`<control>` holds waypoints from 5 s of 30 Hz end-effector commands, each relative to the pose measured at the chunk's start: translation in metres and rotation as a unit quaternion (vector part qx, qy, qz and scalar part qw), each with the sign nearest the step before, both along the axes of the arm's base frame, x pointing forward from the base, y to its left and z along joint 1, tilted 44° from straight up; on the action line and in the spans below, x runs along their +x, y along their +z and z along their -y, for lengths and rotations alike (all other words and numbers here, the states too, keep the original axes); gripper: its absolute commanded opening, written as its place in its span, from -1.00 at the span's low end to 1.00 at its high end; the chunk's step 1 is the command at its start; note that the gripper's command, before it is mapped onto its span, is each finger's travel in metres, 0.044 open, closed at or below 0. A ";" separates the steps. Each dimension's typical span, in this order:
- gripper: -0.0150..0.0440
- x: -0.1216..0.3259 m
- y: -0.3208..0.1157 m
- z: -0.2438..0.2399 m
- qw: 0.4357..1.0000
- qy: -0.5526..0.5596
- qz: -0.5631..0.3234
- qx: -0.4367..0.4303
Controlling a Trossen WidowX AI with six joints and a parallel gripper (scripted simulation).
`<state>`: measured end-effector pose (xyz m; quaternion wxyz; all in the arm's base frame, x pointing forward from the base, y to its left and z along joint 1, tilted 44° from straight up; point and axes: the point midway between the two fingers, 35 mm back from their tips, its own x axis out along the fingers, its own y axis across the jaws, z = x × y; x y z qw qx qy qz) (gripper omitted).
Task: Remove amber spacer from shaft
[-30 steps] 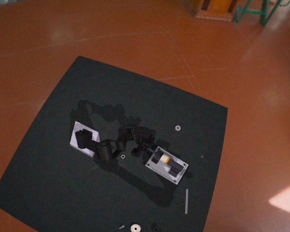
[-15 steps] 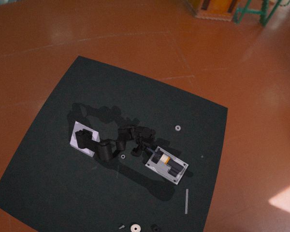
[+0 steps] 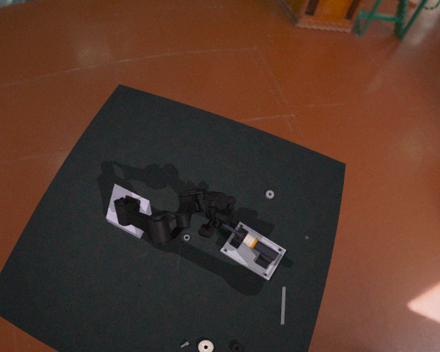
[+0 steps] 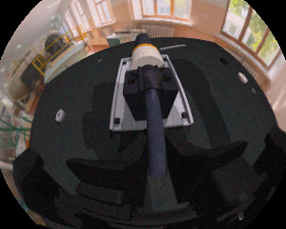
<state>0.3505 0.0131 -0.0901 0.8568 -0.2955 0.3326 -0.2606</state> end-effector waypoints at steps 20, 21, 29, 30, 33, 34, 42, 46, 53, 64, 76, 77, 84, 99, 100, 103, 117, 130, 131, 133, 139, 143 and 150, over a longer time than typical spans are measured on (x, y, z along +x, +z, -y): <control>-0.49 -0.003 0.000 -0.001 1.000 -0.001 0.002 0.001; -0.49 -0.003 0.000 -0.001 1.000 -0.001 0.002 0.001; -0.49 -0.004 0.000 -0.001 1.000 -0.001 0.002 0.001; -0.49 -0.004 0.000 -0.001 1.000 -0.001 0.002 0.001; -0.49 -0.005 0.000 -0.001 1.000 -0.001 0.002 0.001; -0.49 -0.005 0.000 -0.001 1.000 -0.001 0.002 0.001; -0.49 -0.006 -0.001 -0.001 1.000 -0.001 0.002 0.001; -0.49 -0.006 -0.001 -0.002 1.000 -0.001 0.002 0.001; -0.49 -0.007 -0.001 -0.002 1.000 -0.001 0.002 0.001; -0.49 -0.008 -0.001 -0.002 1.000 -0.001 0.002 0.001; -0.49 -0.009 -0.001 -0.002 1.000 -0.001 0.002 0.001; -0.49 -0.010 -0.001 -0.002 1.000 -0.001 0.002 0.001; -0.49 -0.010 -0.001 -0.003 1.000 -0.001 0.002 0.001; -0.49 -0.012 -0.002 -0.003 1.000 -0.001 0.002 0.001; -0.49 -0.012 -0.002 -0.003 1.000 -0.001 0.002 0.001; -0.49 -0.012 -0.002 -0.003 1.000 -0.001 0.002 0.001; -0.49 -0.014 -0.002 -0.003 1.000 -0.001 0.002 0.001; -0.49 -0.015 -0.002 -0.004 1.000 -0.001 0.001 0.001; -0.49 -0.016 -0.002 -0.004 1.000 -0.001 0.001 0.001; -0.49 -0.016 -0.002 -0.004 1.000 -0.001 0.001 0.001; -0.49 -0.017 -0.002 -0.004 1.000 -0.001 0.001 0.001; -0.49 -0.017 -0.002 -0.004 1.000 -0.001 0.001 0.001; -0.49 -0.018 -0.002 -0.004 1.000 -0.001 0.001 0.001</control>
